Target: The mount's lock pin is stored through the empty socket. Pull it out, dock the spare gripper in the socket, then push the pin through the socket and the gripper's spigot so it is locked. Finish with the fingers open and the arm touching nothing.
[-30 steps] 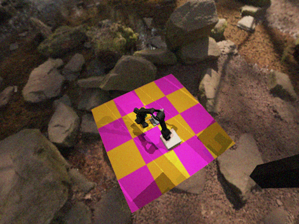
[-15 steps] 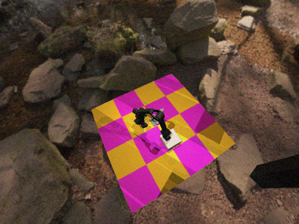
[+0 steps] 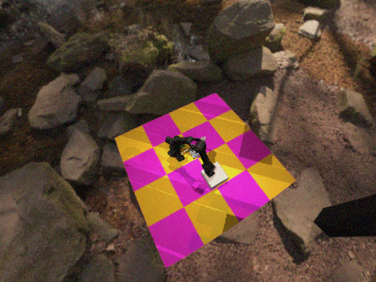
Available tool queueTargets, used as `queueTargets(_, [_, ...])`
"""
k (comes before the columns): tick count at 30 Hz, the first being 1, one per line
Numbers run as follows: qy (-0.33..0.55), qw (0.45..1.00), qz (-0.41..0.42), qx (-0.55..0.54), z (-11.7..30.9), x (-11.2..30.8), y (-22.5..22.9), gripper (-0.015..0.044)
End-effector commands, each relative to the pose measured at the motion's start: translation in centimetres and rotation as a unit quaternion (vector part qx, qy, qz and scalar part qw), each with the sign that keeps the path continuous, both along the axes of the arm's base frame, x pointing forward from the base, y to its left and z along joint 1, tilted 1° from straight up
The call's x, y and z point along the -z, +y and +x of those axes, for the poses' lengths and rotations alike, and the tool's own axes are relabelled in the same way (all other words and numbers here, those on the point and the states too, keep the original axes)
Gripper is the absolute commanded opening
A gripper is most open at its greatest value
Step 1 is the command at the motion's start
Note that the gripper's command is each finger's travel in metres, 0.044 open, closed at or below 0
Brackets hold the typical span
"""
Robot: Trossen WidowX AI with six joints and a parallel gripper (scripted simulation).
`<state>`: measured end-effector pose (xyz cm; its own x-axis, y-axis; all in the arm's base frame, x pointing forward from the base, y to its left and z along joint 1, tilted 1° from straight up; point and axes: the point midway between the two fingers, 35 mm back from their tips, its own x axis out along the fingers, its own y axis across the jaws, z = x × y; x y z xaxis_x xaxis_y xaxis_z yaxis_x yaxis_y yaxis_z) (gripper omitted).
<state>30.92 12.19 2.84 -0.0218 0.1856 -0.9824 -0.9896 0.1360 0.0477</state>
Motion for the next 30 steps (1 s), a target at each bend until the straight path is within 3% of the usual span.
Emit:
queueTargets(1, [-0.002,1.0,0.002,0.002,0.3,-0.4,0.3,0.0])
queueTargets(30, [0.045,0.999,-0.014,0.0,-1.8,-2.0,-0.5,0.0])
